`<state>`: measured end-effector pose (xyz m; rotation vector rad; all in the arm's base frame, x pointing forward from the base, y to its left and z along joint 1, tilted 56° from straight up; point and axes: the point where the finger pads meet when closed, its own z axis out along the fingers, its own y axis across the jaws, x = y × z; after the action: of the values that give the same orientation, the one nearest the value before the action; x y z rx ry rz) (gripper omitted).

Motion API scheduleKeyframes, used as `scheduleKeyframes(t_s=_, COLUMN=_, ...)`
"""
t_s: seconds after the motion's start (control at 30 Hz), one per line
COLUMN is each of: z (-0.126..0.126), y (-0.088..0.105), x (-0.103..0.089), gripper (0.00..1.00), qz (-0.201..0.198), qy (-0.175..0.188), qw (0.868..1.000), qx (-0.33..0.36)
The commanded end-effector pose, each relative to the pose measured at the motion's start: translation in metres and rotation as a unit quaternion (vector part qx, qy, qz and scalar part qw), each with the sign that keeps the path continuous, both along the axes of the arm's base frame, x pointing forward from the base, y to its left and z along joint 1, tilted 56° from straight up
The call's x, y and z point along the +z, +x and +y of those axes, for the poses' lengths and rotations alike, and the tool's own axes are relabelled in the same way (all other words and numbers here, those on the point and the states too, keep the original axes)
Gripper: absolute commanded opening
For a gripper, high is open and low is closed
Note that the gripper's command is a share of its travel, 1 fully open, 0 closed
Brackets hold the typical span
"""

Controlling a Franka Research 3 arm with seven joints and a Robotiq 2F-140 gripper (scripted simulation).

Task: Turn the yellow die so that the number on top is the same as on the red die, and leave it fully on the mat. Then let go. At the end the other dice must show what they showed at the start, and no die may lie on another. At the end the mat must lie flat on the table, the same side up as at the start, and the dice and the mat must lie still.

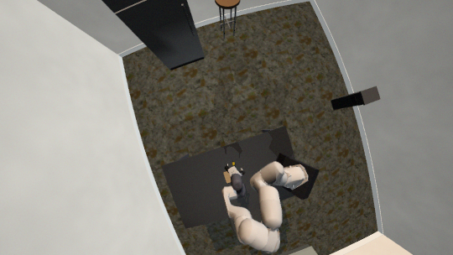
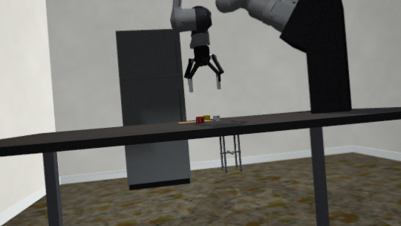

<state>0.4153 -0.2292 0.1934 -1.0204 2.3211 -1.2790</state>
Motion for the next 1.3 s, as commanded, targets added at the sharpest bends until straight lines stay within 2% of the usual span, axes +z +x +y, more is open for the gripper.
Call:
scheduleKeyframes(t_s=0.0, z=0.001, y=0.001, x=0.000, gripper=1.00, qz=0.003, qy=-0.001, qw=1.000, qx=0.005)
scheduleKeyframes(t_s=0.47, z=0.003, y=0.003, x=0.002, gripper=1.00, qz=0.012, qy=-0.004, qw=1.000, qx=0.014)
scheduleKeyframes(t_s=0.6, z=0.009, y=0.011, x=0.009, gripper=1.00, qz=0.039, qy=-0.014, qw=0.998, qx=0.041)
scheduleKeyframes(t_s=0.73, z=0.021, y=0.023, x=0.021, gripper=1.00, qz=0.090, qy=-0.035, qw=0.991, qx=0.092)
scheduleKeyframes(t_s=0.8, z=0.021, y=0.023, x=0.021, gripper=1.00, qz=0.090, qy=-0.035, qw=0.991, qx=0.092)
scheduleKeyframes(t_s=0.93, z=0.035, y=0.037, x=0.035, gripper=1.00, qz=0.159, qy=-0.066, qw=0.972, qx=0.160)
scheduleKeyframes(t_s=0.97, z=0.036, y=0.038, x=0.036, gripper=1.00, qz=0.165, qy=-0.069, qw=0.970, qx=0.165)
scheduleKeyframes(t_s=1.03, z=0.043, y=0.043, x=0.043, gripper=1.00, qz=0.205, qy=-0.090, qw=0.953, qx=0.204)
scheduleKeyframes(t_s=1.07, z=0.044, y=0.044, x=0.044, gripper=1.00, qz=0.210, qy=-0.092, qw=0.951, qx=0.209)
scheduleKeyframes(t_s=1.1, z=0.047, y=0.046, x=0.047, gripper=1.00, qz=0.232, qy=-0.104, qw=0.939, qx=0.230)
scheduleKeyframes(t_s=1.13, z=0.047, y=0.046, x=0.048, gripper=1.00, qz=0.233, qy=-0.105, qw=0.939, qx=0.231)
scheduleKeyframes(t_s=1.17, z=0.050, y=0.048, x=0.050, gripper=1.00, qz=0.255, qy=-0.118, qw=0.926, qx=0.252)
scheduleKeyframes(t_s=1.2, z=0.051, y=0.049, x=0.051, gripper=1.00, qz=0.258, qy=-0.119, qw=0.924, qx=0.254)
scheduleKeyframes(t_s=1.23, z=0.053, y=0.050, x=0.053, gripper=1.00, qz=0.277, qy=-0.131, qw=0.912, qx=0.272)
scheduleKeyframes(t_s=1.27, z=0.053, y=0.050, x=0.054, gripper=1.00, qz=0.283, qy=-0.134, qw=0.908, qx=0.277)
